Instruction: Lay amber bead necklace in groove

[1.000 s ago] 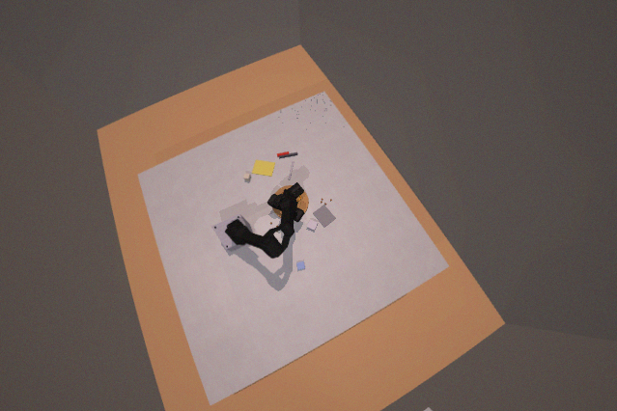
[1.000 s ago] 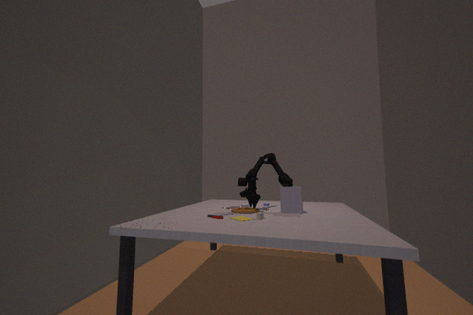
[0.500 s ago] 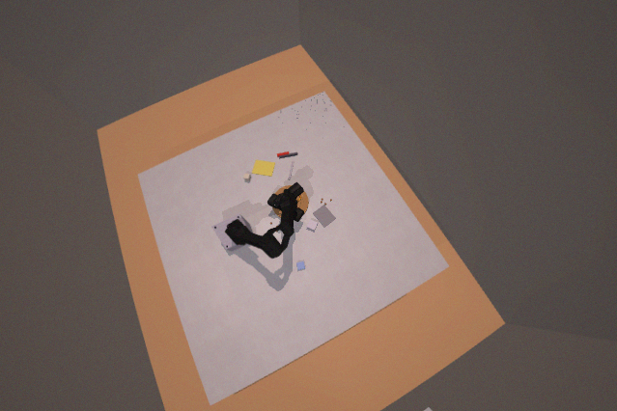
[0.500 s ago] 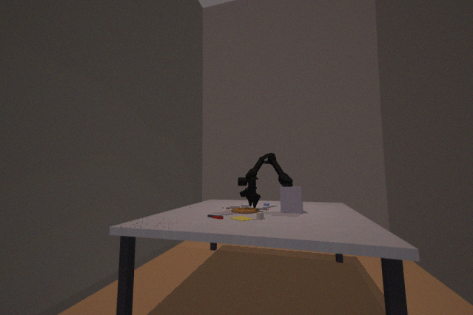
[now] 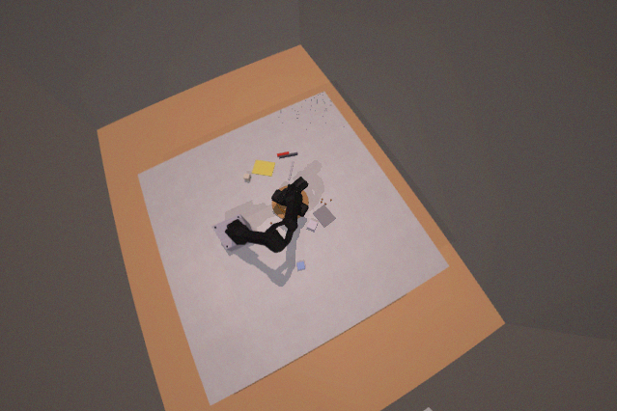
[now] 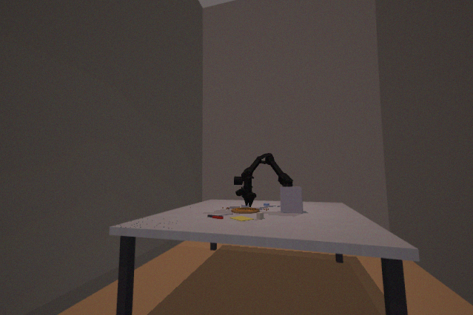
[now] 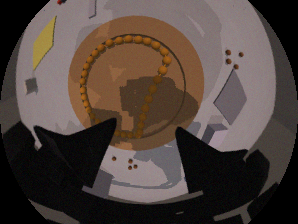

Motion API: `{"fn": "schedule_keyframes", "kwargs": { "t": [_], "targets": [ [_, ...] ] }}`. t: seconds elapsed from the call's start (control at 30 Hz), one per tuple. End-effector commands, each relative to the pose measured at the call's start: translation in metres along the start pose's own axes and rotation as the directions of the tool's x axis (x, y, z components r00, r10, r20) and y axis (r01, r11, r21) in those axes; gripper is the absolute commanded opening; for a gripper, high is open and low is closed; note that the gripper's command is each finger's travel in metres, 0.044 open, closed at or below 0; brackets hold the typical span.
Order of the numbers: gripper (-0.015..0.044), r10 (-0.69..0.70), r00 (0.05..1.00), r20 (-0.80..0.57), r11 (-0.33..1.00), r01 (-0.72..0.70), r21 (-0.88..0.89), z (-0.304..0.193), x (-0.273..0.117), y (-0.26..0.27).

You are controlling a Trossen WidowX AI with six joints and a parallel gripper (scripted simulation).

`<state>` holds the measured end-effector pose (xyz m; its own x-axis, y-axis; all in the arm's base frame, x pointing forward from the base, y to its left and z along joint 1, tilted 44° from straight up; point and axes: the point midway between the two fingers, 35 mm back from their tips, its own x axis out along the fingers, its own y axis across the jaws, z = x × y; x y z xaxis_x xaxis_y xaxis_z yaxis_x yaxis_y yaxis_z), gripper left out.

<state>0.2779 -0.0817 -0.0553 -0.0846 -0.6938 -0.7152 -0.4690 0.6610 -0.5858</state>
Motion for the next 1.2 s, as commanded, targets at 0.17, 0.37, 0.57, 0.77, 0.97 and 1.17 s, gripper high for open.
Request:
{"fn": "schedule_keyframes", "kwargs": {
  "t": [0.17,0.37,0.57,0.77,0.97,1.17],
  "targets": [
    [0.012,0.002,1.0,0.01,0.999,-0.001,-0.048,0.066,-0.023,-0.009],
    [0.012,0.002,1.0,0.01,0.998,-0.001,-0.056,0.075,-0.026,-0.009],
    [0.012,0.001,1.0,0.01,0.998,0.0,-0.056,0.075,-0.01,-0.01],
    [0.012,-0.002,1.0,0.014,0.999,0.003,-0.053,0.075,-0.016,-0.009],
    [0.012,-0.001,1.0,0.013,0.999,0.002,-0.054,0.075,-0.006,-0.009],
    [0.012,0.0,1.0,0.011,0.999,0.001,-0.055,0.075,0.003,-0.01]
  ]
}}
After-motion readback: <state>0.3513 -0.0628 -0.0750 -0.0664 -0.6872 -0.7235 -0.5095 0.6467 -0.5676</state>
